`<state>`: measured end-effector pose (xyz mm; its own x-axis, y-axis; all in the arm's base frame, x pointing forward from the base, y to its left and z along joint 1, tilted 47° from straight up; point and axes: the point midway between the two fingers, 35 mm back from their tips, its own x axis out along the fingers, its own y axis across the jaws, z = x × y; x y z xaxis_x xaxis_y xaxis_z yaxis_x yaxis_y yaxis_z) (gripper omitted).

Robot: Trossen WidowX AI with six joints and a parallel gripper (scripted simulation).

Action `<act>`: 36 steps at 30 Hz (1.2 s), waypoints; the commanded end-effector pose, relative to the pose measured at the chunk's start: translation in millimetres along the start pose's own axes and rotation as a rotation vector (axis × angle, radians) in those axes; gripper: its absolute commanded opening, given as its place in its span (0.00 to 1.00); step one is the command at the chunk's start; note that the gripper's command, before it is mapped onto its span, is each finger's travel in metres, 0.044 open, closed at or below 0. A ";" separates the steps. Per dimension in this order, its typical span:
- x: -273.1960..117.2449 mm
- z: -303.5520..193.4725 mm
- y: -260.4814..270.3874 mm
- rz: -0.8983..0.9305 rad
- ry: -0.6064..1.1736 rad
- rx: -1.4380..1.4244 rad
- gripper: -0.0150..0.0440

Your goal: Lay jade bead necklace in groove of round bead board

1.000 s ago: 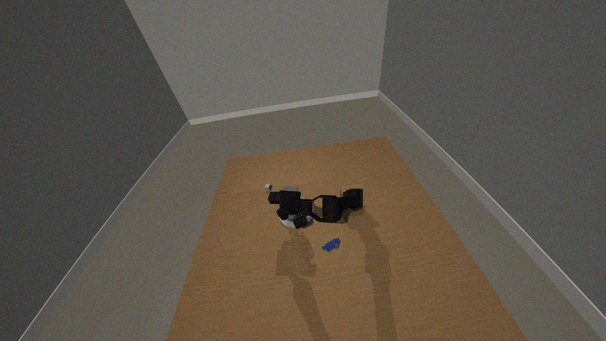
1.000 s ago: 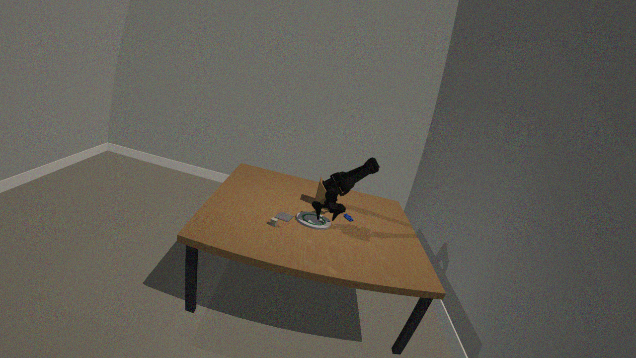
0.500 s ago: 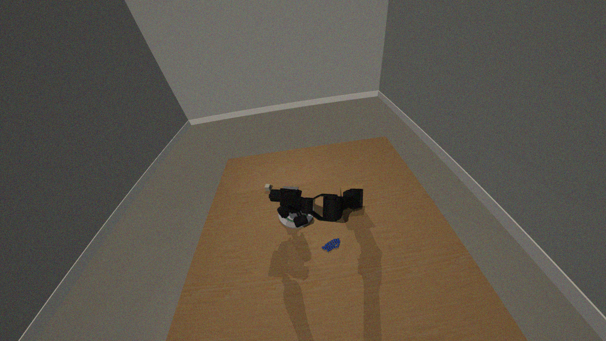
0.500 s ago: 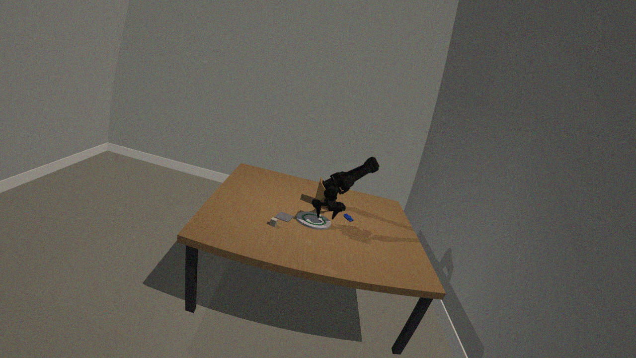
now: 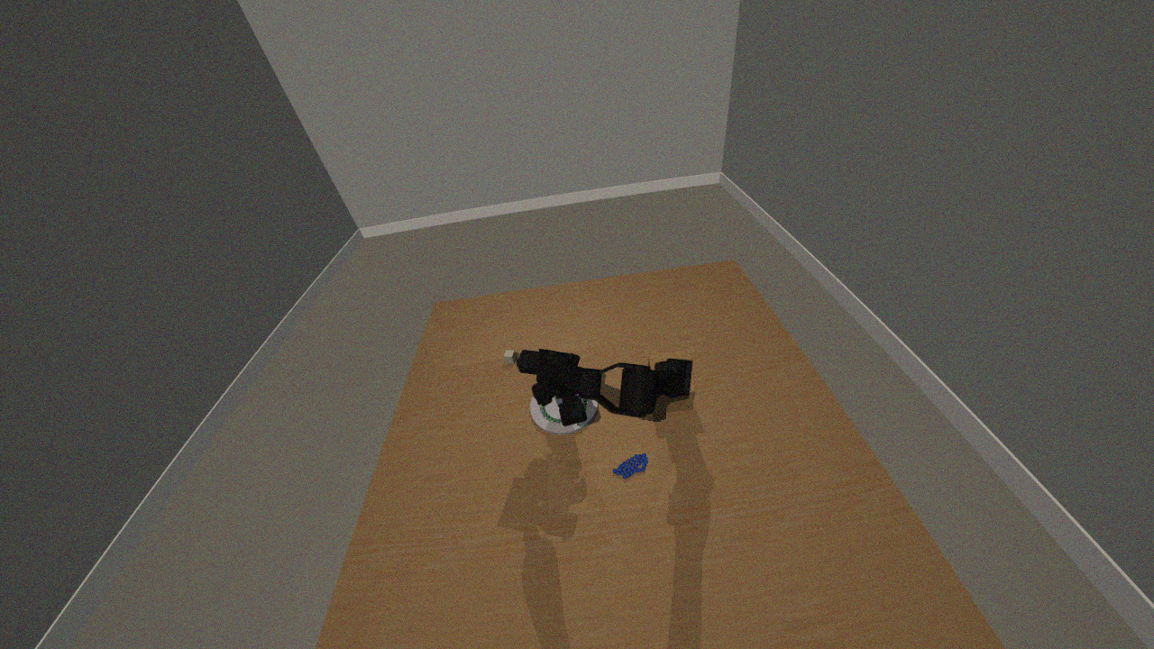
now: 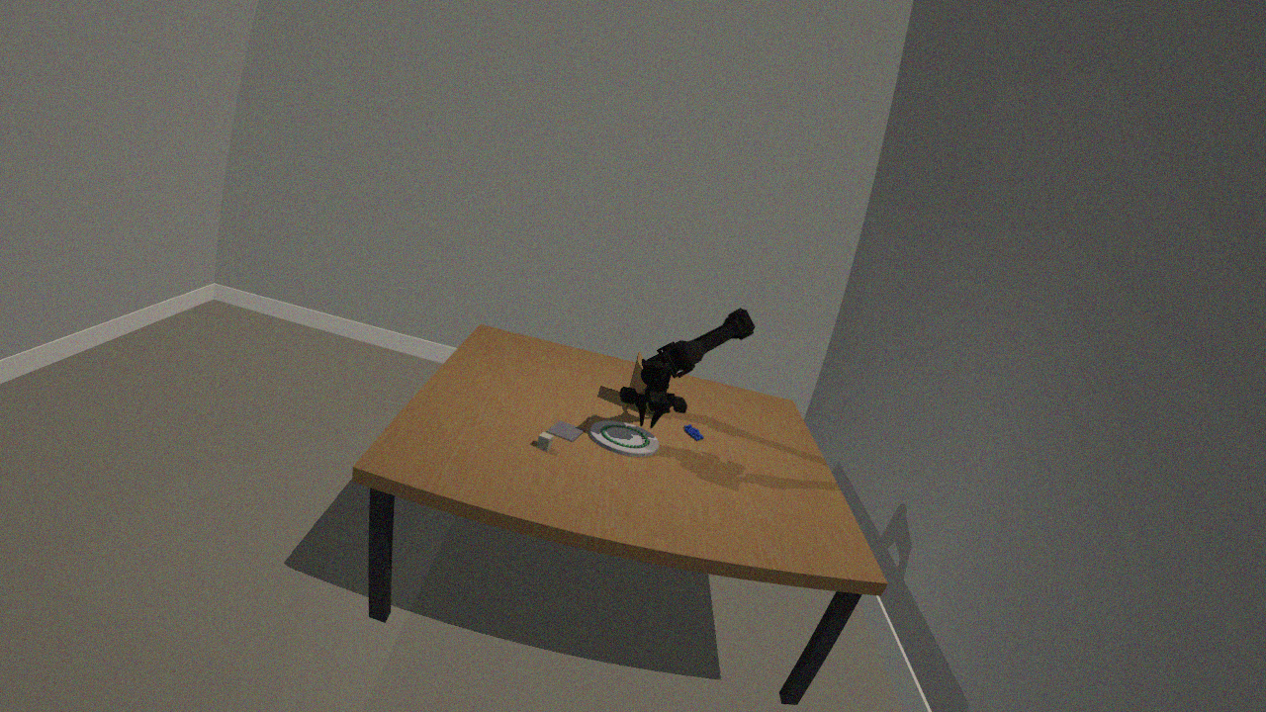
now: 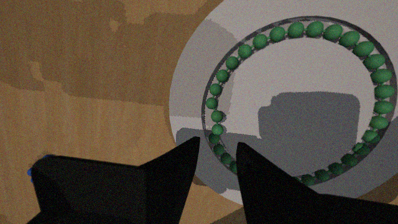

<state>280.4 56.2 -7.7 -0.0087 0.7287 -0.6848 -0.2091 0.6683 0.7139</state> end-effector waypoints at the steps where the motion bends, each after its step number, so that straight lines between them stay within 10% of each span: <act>1: 2.7 0.5 -0.6 0.000 -0.002 -0.001 0.46; 23: 31.6 -0.9 0.7 0.001 -0.001 0.005 0.46; 28: 29.4 0.1 1.6 -0.003 -0.002 -0.005 0.25; 36: 29.4 0.1 1.6 -0.003 -0.002 -0.005 0.25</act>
<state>279.7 78.8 -27.1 -0.0063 0.7270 -0.6866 -0.2127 0.6699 0.7113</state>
